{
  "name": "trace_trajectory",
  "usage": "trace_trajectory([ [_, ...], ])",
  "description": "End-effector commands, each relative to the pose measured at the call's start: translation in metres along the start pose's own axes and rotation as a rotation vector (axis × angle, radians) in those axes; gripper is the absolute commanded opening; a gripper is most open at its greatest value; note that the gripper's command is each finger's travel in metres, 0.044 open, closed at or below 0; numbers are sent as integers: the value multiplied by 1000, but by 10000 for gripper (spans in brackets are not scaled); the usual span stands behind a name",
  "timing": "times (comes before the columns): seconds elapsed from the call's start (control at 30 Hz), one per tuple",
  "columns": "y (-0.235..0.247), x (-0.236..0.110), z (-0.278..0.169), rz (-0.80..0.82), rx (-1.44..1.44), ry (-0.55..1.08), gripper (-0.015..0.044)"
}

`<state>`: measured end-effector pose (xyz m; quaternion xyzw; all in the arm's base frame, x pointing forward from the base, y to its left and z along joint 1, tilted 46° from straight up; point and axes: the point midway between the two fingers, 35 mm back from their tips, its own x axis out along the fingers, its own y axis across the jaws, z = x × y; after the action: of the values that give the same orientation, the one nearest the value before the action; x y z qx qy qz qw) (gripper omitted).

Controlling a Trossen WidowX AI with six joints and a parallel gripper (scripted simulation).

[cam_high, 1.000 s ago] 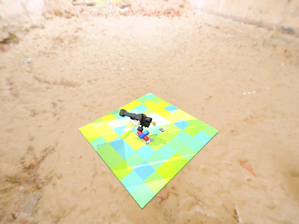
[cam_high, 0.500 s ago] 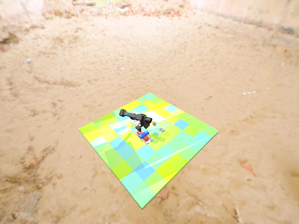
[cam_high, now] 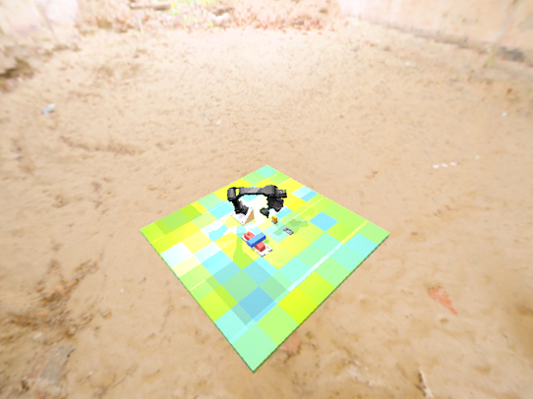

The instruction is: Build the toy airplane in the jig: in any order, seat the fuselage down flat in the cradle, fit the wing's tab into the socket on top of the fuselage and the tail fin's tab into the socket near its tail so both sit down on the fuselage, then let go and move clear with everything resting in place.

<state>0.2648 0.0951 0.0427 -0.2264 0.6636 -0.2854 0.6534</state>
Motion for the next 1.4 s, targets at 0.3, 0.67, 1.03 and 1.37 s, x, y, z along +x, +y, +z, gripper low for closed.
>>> trace_trajectory([
  [0.3,80,16,-61,-42,7,15,440],
  [0.67,77,73,-61,-43,8,14,440],
  [1.03,76,89,-61,-44,8,13,440],
  [1.37,76,101,-61,-44,8,13,440],
])
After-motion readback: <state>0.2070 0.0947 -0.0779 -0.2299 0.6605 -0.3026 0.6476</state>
